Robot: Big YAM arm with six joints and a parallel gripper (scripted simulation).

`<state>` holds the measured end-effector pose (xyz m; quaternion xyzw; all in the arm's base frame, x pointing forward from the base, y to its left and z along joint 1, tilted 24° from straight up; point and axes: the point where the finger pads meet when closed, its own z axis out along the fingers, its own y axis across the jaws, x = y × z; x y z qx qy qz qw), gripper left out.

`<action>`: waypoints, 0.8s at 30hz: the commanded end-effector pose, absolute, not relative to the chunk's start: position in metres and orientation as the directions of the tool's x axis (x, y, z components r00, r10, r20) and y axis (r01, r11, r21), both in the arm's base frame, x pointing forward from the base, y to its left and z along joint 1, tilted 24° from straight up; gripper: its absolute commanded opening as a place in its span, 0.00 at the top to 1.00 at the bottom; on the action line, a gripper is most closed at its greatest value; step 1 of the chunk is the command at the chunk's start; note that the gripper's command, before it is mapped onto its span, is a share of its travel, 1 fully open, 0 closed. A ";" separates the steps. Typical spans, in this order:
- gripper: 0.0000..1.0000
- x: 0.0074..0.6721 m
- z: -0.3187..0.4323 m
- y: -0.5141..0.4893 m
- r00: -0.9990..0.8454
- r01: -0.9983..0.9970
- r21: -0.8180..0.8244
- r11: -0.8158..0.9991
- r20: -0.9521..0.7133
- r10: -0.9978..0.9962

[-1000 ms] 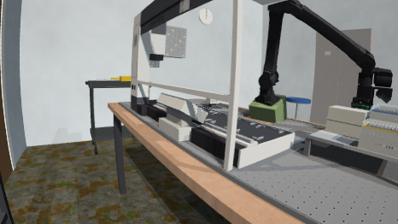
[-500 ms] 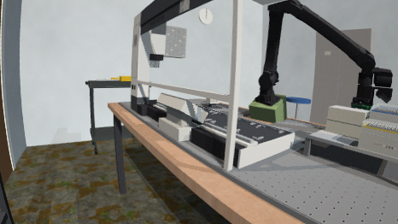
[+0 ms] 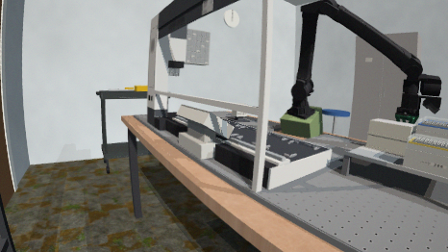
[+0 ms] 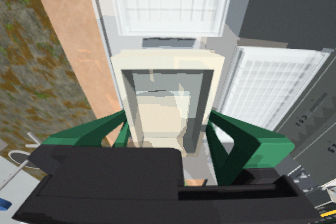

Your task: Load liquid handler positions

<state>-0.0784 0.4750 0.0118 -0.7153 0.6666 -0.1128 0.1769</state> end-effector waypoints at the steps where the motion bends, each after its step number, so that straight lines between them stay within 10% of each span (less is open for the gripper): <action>1: 1.00 -0.094 0.050 0.499 0.082 -0.923 -0.384 -0.015 -0.159 -0.984; 24: 1.00 -0.111 0.077 0.492 0.090 -0.923 -0.383 -0.026 -0.152 -0.984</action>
